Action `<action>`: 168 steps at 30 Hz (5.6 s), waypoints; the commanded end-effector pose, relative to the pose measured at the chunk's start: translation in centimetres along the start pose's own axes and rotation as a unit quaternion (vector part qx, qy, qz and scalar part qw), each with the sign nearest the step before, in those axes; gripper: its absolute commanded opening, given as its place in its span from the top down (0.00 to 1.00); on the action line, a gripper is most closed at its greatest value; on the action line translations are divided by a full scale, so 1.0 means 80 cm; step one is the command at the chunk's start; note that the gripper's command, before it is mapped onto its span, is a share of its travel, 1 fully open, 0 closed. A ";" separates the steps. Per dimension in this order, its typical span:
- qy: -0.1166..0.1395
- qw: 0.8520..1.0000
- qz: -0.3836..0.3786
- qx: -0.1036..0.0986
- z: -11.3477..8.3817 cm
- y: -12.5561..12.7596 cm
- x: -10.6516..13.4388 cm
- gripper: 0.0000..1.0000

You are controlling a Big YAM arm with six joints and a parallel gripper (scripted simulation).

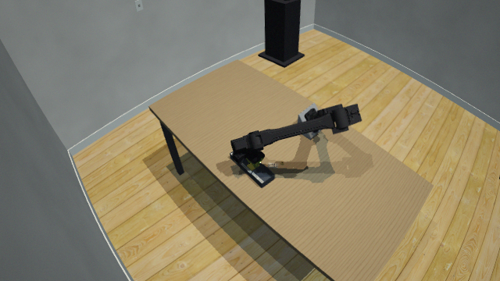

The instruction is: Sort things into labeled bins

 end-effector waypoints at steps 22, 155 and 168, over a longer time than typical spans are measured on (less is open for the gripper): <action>-0.015 1.000 -0.003 0.002 -0.033 -0.011 -0.021 0.55; -0.005 1.000 -0.008 0.002 -0.056 0.016 -0.008 0.55; -0.004 0.984 -0.180 0.001 -0.061 0.072 0.092 0.70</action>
Point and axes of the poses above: the point where the finger pads meet when closed, its own z axis out along the fingers, its own y axis across the jaws, x = y × z, the point moved 1 cm from there along -z, back along the fingers, and after that the axes turned 2 degrees about z, right-handed, at the moved point
